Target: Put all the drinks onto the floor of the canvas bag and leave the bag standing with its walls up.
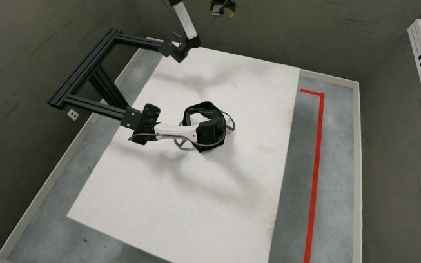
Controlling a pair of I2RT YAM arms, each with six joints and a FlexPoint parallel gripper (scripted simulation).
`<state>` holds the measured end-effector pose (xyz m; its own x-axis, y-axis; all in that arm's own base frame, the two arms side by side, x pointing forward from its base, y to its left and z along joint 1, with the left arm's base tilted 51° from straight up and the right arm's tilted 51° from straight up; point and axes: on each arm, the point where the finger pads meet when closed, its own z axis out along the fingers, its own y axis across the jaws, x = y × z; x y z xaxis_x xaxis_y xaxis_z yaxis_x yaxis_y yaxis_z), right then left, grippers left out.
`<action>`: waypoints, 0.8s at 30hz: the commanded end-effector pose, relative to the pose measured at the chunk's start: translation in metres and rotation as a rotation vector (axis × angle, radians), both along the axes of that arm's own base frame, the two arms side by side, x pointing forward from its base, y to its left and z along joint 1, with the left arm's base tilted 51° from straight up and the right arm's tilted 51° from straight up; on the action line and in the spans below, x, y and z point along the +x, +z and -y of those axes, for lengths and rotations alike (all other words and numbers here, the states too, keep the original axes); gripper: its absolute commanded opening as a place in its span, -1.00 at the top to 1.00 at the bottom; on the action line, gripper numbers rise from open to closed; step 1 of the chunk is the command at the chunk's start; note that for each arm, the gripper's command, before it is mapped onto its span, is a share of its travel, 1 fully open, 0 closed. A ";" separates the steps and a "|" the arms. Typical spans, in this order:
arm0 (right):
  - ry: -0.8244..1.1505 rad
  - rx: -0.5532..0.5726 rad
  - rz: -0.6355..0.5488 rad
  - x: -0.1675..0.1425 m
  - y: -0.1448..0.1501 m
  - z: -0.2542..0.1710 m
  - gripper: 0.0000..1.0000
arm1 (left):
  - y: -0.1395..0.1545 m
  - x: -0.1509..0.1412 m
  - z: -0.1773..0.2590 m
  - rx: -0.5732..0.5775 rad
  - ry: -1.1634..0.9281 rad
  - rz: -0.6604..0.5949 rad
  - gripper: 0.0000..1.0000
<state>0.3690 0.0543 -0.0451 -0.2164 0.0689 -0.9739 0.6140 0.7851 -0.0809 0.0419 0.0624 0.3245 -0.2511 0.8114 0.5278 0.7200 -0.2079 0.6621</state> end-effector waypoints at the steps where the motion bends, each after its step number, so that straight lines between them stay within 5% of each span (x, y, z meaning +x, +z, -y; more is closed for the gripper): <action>1: 0.006 0.005 0.026 0.003 0.003 -0.003 -0.35 | 0.008 -0.007 0.005 0.013 -0.003 0.031 -0.73; 19: -0.006 -0.010 0.018 0.002 0.000 0.004 -0.35 | 0.008 -0.007 0.005 0.013 -0.003 0.031 -0.73; 20: 0.001 -0.007 0.022 0.002 0.001 0.002 -0.68 | 0.008 -0.007 0.005 0.013 -0.003 0.031 -0.73; 24: 0.000 -0.013 0.010 0.001 -0.001 0.003 -0.68 | 0.008 -0.007 0.005 0.013 -0.003 0.031 -0.73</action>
<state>0.3724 0.0515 -0.0456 -0.1964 0.0694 -0.9781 0.6166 0.7843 -0.0682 0.0419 0.0624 0.3245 -0.2511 0.8114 0.5278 0.7200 -0.2079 0.6621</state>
